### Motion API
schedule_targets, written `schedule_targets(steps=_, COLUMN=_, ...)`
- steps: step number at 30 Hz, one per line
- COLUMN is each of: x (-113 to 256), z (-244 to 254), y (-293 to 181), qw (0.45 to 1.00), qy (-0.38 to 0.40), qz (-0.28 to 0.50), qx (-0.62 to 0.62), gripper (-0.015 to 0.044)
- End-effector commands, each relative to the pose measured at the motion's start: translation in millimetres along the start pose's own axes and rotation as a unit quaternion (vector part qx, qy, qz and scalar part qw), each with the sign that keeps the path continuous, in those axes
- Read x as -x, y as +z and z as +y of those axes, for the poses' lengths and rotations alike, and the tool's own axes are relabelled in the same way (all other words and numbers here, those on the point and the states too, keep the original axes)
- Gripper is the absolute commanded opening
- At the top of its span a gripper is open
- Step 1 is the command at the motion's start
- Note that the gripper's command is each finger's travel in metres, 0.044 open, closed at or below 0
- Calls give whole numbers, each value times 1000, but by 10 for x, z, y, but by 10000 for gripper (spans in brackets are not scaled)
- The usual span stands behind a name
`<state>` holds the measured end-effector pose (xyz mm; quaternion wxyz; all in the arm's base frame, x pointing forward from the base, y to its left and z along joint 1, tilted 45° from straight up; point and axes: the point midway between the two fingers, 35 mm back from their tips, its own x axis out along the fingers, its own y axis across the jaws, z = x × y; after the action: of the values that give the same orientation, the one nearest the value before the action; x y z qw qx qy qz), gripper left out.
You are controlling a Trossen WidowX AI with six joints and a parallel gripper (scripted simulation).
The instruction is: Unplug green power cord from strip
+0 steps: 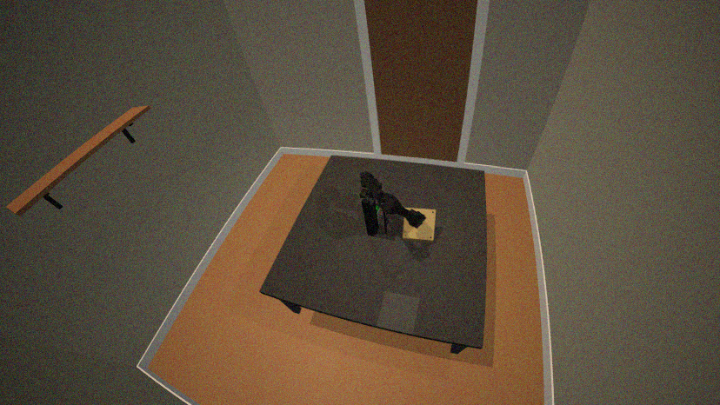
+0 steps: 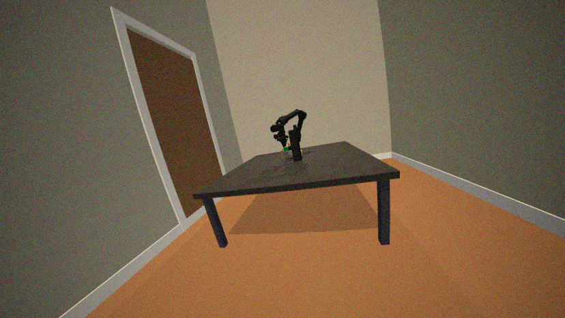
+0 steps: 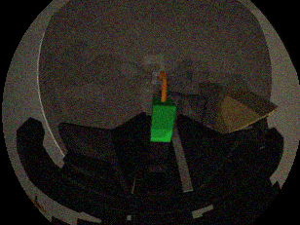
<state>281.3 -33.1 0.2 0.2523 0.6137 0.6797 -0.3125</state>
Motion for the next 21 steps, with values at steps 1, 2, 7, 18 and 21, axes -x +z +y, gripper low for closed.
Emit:
schedule_targets(steps=1, x=-20, z=-27, y=-43, qw=1000, qy=-3, qz=4, qx=-4, gripper=160)
schedule_targets(steps=2, x=-20, z=-27, y=-43, qw=1000, qy=-3, qz=4, qx=-4, gripper=160)
schedule_targets(steps=7, x=-43, z=-27, y=-43, qw=1000, qy=-3, qz=4, qx=-4, gripper=160)
schedule_targets(steps=18, x=-140, z=-28, y=-45, qw=1000, qy=-3, qz=4, qx=-4, gripper=160)
schedule_targets(steps=21, x=-117, z=-13, y=-42, qw=1000, qy=-2, qz=1, qx=-1, gripper=134)
